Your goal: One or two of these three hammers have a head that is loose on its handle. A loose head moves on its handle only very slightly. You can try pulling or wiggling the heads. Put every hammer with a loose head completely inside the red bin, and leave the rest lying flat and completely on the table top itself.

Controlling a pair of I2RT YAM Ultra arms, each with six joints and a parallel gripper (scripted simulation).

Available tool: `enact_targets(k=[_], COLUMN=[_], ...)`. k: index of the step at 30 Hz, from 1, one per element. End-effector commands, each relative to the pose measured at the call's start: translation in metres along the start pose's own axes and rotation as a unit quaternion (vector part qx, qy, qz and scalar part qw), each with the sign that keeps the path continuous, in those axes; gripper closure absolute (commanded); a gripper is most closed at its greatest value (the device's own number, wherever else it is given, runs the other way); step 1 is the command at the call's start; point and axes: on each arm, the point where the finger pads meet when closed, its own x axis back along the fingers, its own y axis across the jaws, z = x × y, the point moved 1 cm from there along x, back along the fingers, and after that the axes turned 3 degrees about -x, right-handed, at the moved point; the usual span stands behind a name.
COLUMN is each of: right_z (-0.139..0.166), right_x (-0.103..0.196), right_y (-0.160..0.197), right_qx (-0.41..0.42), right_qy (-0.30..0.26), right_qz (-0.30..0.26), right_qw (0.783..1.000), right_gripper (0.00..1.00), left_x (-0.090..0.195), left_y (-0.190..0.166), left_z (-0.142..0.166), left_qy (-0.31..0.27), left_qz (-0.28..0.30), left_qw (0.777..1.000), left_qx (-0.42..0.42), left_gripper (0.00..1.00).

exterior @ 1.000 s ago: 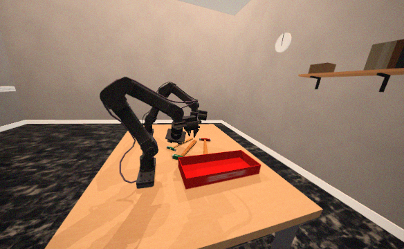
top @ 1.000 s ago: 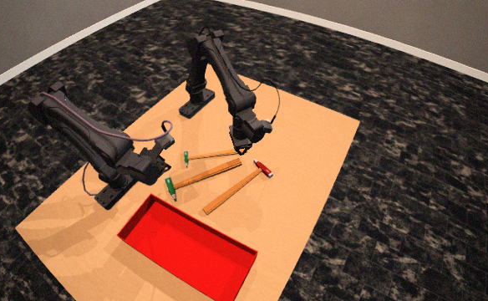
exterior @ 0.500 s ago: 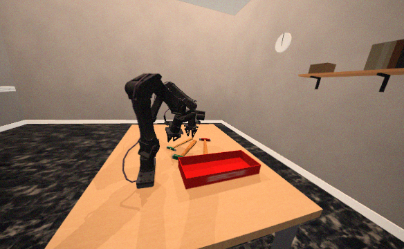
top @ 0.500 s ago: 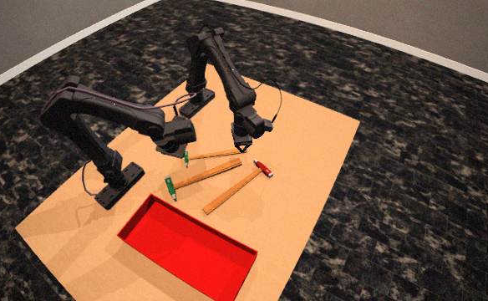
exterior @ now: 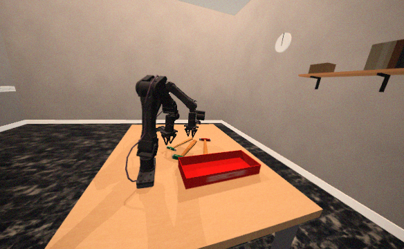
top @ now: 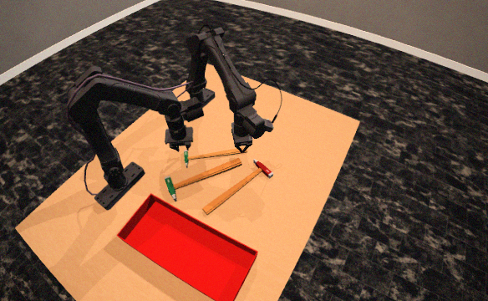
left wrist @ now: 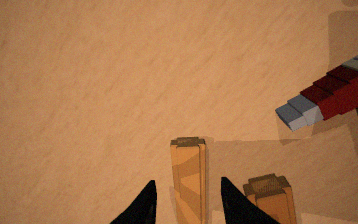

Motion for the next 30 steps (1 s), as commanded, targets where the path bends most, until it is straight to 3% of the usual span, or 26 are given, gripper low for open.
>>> enact_targets(k=[1,10,30], right_z=[-0.004,-0.011,-0.007], right_x=[0.001,-0.001,-0.029], right_y=[-0.007,-0.005,-0.010], right_qx=[0.028,0.038,0.033], right_qy=[0.039,0.037,0.036], right_qz=[0.011,0.006,0.008], right_qw=[0.999,0.999,0.999], right_gripper=[0.63,0.63,0.63], left_x=[0.011,0.010,-0.021], left_y=[0.000,-0.002,-0.001], left_z=[-0.004,-0.002,-0.005], left_qy=[-0.012,-0.009,-0.007], left_qz=[0.013,0.013,0.010], left_qw=[1.000,1.000,1.000], left_qx=[-0.002,-0.001,-0.001], left_gripper=[0.54,0.54,0.54])
